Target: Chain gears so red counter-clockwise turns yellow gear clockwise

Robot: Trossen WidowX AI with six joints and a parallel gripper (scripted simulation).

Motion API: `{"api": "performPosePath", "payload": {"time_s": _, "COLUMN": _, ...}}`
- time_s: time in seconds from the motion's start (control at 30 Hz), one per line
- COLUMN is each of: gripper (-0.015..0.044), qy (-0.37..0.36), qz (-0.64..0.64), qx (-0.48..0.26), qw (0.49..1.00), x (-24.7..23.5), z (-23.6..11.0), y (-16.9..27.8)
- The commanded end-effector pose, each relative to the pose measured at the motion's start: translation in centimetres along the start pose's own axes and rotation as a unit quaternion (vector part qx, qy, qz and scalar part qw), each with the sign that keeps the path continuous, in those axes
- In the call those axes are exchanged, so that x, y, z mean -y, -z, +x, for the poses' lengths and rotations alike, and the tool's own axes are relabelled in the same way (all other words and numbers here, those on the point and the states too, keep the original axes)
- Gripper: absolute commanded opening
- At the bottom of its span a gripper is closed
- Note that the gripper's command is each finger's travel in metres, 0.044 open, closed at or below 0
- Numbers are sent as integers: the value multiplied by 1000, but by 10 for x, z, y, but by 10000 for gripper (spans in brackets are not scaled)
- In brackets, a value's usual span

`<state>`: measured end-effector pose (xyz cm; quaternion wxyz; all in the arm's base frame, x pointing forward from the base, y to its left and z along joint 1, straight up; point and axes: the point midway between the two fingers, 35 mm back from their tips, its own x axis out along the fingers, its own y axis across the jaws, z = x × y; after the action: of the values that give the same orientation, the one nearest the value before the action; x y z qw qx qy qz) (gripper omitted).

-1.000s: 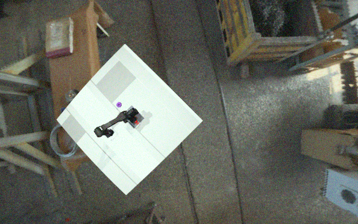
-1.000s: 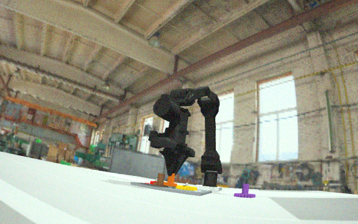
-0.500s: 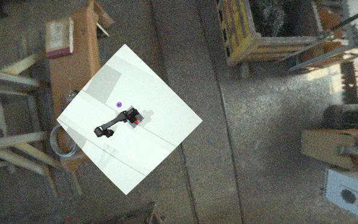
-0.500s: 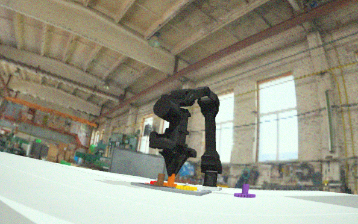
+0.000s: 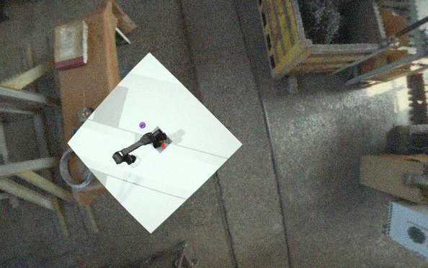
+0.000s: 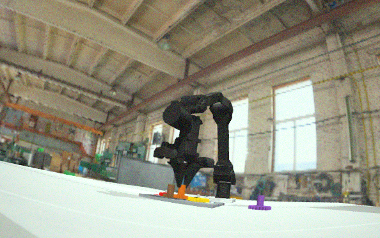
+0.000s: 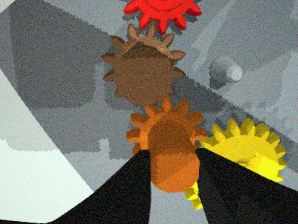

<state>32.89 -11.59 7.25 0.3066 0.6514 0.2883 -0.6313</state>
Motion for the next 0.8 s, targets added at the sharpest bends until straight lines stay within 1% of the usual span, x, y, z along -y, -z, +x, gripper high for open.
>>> {"api": "performPosePath", "payload": {"time_s": 0.0, "gripper": 0, "qy": 1, "qz": -1, "qx": 0, "qw": 1000, "x": 1, "z": 2, "y": 0}}
{"api": "performPosePath", "payload": {"time_s": 0.3, "gripper": 0, "qy": 1, "qz": -101, "qx": 0, "qw": 995, "x": 1, "z": 3, "y": 0}}
{"api": "performPosePath", "payload": {"time_s": 0.63, "gripper": 0, "qy": 1, "qz": -234, "qx": 0, "qw": 972, "x": 0, "z": 3, "y": 0}}
{"api": "performPosePath", "payload": {"time_s": 0.77, "gripper": 0, "qy": 1, "qz": -237, "qx": 0, "qw": 972, "x": 1, "z": 3, "y": 0}}
